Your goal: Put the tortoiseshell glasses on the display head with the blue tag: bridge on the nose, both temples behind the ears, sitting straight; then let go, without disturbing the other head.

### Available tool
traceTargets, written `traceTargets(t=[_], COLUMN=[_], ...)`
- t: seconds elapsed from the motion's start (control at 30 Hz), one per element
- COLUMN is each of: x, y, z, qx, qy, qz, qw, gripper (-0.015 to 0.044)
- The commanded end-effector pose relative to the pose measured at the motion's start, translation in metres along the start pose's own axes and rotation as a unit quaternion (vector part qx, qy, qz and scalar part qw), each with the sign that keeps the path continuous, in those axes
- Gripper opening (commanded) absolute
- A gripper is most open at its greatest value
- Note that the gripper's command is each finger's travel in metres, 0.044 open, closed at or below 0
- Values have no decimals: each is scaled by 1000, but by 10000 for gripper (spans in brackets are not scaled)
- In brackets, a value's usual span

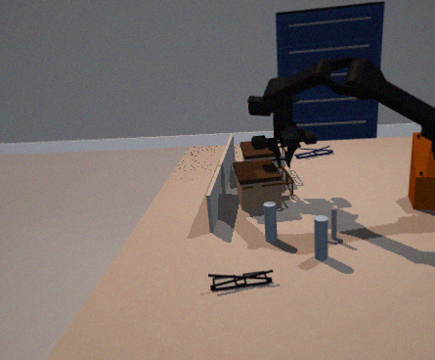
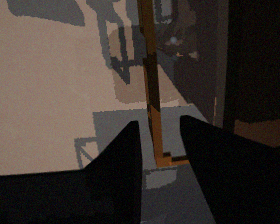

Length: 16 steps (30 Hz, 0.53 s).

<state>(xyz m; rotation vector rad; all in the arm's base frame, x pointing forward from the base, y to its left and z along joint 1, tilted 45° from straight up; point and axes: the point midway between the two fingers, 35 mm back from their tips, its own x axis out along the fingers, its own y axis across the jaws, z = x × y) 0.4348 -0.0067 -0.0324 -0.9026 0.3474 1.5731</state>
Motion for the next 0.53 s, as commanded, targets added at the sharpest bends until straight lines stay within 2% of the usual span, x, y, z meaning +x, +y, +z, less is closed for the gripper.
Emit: traceTargets(t=[0.0,0.5], x=[-4,-21], y=[4,57], z=[0,-1], qx=[-1,0], qy=[1,1], qz=[4,6], qw=[1000,1000], gripper=[107,107])
